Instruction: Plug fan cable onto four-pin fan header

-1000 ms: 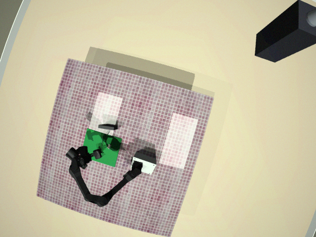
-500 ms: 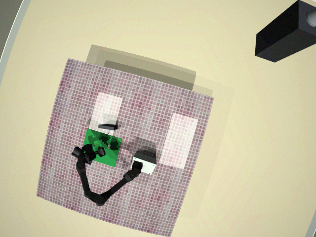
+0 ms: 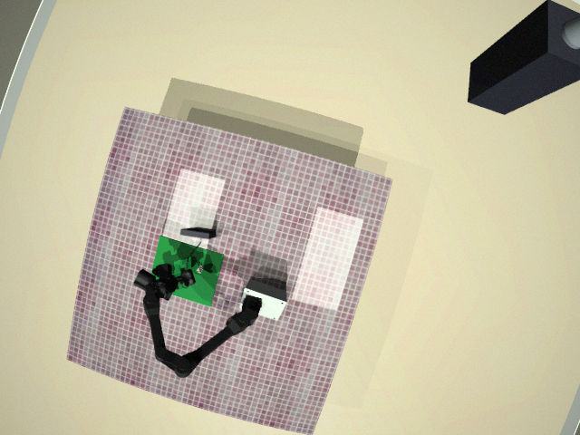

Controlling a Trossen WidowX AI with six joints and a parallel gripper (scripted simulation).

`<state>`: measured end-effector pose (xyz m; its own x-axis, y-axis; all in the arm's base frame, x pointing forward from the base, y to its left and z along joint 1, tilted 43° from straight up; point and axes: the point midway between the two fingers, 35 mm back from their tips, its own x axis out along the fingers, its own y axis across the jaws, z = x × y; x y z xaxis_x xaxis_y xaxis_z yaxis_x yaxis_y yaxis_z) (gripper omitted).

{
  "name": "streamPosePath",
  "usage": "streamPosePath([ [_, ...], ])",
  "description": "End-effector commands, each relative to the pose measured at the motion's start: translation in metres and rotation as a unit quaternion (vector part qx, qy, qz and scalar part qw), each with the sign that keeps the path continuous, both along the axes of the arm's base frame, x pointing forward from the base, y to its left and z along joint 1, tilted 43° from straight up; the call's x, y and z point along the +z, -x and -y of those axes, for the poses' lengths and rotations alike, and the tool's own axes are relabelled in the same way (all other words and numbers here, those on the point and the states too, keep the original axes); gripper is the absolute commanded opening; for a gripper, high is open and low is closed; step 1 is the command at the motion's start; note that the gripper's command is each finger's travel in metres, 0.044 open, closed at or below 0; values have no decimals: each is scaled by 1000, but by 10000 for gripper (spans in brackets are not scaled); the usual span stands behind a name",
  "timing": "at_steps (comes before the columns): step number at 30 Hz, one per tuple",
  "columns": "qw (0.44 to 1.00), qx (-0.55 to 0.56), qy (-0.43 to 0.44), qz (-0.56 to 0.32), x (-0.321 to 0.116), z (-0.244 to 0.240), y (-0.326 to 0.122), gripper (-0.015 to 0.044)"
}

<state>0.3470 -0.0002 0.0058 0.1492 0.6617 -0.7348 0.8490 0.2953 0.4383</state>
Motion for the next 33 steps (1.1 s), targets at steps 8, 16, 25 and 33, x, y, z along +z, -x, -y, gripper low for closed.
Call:
streamPosePath([
  [8,1000,-2,-5,-5,-16,-14,-1,440],
  [16,1000,-2,-5,-5,-21,-19,-2,440],
  [25,1000,0,-2,-2,-18,-17,-2,256],
  [33,1000,0,-2,-2,-18,-17,-2,46],
])
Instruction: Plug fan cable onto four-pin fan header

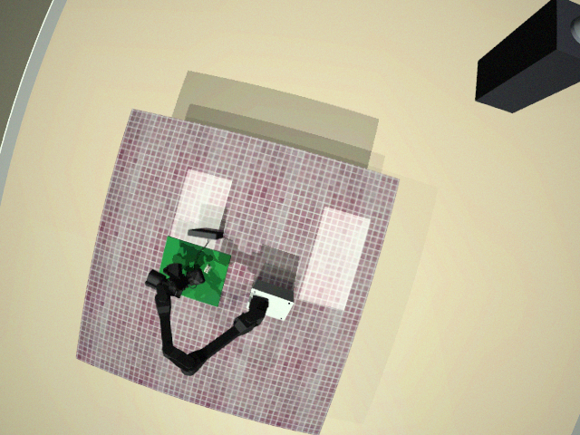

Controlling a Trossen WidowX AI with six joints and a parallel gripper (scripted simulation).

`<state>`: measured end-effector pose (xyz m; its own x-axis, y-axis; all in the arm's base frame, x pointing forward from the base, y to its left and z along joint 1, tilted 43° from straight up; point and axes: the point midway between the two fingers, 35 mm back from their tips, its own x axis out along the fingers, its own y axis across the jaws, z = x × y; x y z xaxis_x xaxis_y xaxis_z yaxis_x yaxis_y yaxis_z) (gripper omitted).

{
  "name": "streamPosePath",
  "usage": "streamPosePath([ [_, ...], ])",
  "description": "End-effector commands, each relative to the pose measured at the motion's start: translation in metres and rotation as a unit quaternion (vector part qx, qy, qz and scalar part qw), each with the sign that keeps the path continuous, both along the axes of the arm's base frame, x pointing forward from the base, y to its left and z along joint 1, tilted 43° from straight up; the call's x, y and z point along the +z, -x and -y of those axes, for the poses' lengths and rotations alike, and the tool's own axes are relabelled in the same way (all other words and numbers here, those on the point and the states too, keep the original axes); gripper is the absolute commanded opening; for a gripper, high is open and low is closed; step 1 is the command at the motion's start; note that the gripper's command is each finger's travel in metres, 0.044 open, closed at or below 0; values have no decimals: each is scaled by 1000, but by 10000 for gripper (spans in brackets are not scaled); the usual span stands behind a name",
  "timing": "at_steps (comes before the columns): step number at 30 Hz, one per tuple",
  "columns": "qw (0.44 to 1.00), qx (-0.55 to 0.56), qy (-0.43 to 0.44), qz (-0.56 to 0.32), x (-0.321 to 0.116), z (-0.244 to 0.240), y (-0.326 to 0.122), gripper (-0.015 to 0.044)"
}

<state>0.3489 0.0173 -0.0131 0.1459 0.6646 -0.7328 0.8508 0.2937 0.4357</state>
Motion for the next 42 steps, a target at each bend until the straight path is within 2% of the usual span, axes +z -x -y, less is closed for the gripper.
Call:
streamPosePath([
  [1,1000,0,0,1,0,0,0,20],
  [2,1000,0,0,1,0,0,0,0],
  [6,1000,0,0,0,2,2,0,0],
  [11,1000,-2,-2,-3,36,34,7,0],
  [18,1000,7,0,5,34,35,8,0],
  [30,977,156,31,140,25,43,20,0],
  [42,912,302,60,271,16,50,33,0],
])
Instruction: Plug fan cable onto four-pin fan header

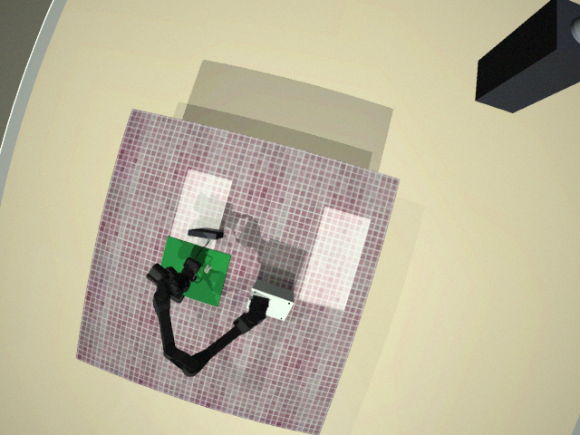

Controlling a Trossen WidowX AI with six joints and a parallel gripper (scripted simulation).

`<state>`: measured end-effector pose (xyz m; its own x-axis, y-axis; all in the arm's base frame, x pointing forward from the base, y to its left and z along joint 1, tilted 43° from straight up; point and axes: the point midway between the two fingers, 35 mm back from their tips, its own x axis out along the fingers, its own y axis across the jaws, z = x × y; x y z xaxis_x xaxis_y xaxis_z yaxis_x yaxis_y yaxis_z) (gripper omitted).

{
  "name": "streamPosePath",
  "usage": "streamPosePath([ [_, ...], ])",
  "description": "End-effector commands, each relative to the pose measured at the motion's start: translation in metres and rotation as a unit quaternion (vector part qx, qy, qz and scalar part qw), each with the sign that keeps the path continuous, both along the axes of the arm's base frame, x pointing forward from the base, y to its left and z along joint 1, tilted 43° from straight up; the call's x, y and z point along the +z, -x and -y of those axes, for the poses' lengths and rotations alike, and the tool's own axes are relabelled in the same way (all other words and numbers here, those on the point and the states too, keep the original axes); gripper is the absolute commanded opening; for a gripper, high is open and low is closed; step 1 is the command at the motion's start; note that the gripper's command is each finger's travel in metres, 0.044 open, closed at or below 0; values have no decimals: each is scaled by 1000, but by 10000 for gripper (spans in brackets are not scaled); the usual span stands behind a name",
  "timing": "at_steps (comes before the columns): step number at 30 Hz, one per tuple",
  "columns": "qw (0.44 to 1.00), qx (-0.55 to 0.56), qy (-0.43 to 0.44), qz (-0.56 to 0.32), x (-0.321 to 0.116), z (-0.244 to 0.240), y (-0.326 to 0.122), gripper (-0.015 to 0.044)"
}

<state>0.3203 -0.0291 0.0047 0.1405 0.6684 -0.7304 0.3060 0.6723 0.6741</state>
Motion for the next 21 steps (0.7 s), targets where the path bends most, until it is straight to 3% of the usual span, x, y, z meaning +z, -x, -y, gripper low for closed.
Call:
streamPosePath([
  [1,997,57,15,54,-3,4,5,0],
  [21,910,303,62,276,-17,13,27,0],
])
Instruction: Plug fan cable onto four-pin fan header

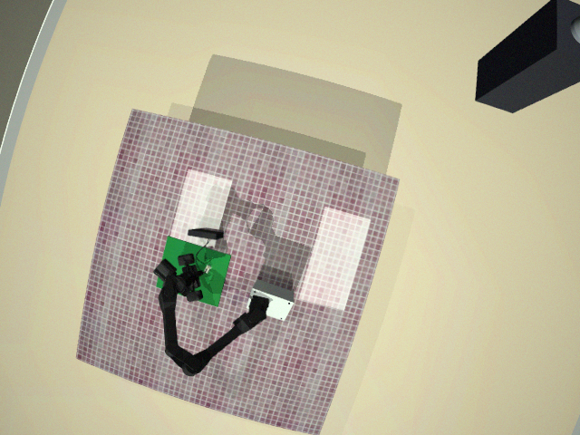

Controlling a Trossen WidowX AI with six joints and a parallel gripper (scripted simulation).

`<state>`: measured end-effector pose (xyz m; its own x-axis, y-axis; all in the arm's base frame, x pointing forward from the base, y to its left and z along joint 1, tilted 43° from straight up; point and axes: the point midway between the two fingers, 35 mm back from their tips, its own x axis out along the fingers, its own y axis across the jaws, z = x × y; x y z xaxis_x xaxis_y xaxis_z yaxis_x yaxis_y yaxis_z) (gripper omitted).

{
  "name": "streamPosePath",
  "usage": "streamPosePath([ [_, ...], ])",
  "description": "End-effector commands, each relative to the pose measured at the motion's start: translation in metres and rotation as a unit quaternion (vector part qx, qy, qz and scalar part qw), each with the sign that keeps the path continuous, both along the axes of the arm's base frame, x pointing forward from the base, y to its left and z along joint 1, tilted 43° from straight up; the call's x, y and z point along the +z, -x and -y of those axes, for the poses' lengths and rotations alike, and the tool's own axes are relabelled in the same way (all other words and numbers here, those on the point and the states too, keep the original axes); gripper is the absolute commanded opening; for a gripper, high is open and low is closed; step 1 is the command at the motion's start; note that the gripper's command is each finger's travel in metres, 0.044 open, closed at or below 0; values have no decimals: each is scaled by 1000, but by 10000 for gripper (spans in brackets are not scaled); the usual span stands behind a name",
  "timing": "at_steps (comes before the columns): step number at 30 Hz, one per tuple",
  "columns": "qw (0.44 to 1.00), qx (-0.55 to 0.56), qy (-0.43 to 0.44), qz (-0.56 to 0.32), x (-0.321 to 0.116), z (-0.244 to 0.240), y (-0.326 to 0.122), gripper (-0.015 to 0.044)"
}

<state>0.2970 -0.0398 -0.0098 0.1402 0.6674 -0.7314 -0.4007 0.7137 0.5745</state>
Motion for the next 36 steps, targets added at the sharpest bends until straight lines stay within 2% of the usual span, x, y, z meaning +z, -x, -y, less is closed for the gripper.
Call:
streamPosePath([
  [1,997,58,14,53,-3,3,5,0],
  [18,930,268,53,244,-13,9,25,0],
  [36,918,291,57,265,-10,7,26,0],
])
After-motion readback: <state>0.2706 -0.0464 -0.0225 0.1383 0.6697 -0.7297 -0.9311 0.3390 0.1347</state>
